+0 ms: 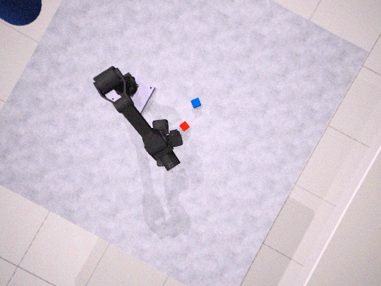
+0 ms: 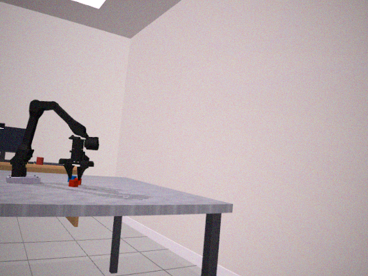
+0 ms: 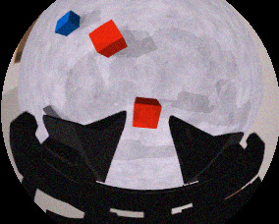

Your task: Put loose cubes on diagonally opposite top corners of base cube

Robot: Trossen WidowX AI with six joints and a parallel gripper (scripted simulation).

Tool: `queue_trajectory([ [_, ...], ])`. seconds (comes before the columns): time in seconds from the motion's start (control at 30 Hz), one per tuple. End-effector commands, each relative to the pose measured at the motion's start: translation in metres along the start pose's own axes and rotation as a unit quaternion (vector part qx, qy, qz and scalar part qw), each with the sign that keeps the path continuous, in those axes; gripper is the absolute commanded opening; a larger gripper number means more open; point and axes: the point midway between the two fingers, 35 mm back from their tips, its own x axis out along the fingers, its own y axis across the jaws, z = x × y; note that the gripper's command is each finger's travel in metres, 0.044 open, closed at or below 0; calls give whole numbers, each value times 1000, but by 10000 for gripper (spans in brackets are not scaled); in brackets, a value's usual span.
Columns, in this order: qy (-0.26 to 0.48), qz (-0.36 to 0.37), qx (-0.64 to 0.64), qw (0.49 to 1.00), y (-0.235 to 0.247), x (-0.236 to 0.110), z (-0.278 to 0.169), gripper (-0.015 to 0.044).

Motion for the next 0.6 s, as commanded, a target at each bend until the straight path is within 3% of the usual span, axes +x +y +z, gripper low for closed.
queue_trajectory([
  [0.0, 5, 5, -2, 1000, 2, 11, -2, 265],
  [0.2, 5, 6, -2, 1000, 2, 18, -2, 265],
  [0.4, 5, 6, -2, 1000, 2, 18, -2, 107],
  [0.57, 5, 6, -2, 1000, 2, 16, -2, 105],
])
